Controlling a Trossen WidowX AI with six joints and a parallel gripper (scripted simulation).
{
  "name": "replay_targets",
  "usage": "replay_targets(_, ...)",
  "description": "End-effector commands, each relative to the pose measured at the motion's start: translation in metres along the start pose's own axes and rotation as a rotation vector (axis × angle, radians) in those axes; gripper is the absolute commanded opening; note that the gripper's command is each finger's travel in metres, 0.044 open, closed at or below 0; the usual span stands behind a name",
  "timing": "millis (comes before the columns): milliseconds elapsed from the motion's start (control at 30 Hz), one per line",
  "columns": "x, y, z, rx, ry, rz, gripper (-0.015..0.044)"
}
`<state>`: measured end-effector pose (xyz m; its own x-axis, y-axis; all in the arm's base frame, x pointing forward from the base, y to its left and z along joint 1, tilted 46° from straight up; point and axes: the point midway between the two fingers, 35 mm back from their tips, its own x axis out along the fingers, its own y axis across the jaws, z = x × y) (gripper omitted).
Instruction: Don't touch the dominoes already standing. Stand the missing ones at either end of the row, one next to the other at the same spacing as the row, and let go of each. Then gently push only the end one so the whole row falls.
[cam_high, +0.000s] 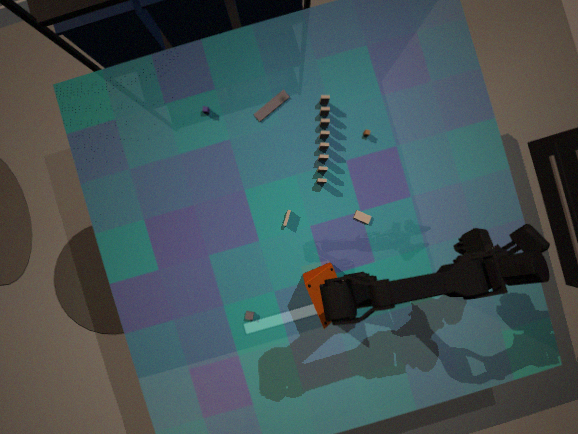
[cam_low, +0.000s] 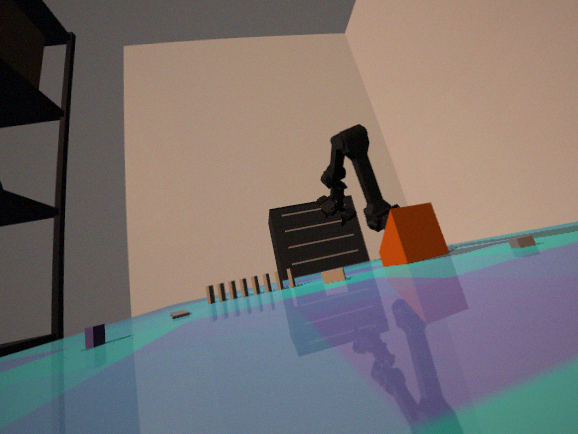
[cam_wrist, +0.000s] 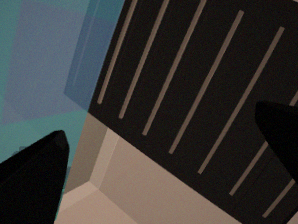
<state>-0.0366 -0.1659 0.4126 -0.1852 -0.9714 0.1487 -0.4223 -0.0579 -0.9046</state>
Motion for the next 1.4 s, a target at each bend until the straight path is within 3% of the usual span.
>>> replay_targets(0, 0.023, 0.034, 0.038, 0.184, -0.165, 0.155, 0.0440)
replay_targets(333, 0.023, 0.090, 0.141, 0.347, -0.447, 0.552, 0.0440)
replay_targets(733, -0.043, 0.135, 0.236, 0.130, -0.590, 0.890, 0.0440)
replay_targets(933, -0.083, 0.148, 0.259, -0.071, -0.598, 0.904, 0.0440)
replay_targets(1167, -0.126, 0.151, 0.271, -0.299, -0.598, 0.761, 0.0440)
replay_targets(1367, -0.134, 0.150, 0.273, -0.339, -0.601, 0.712, 0.0440)
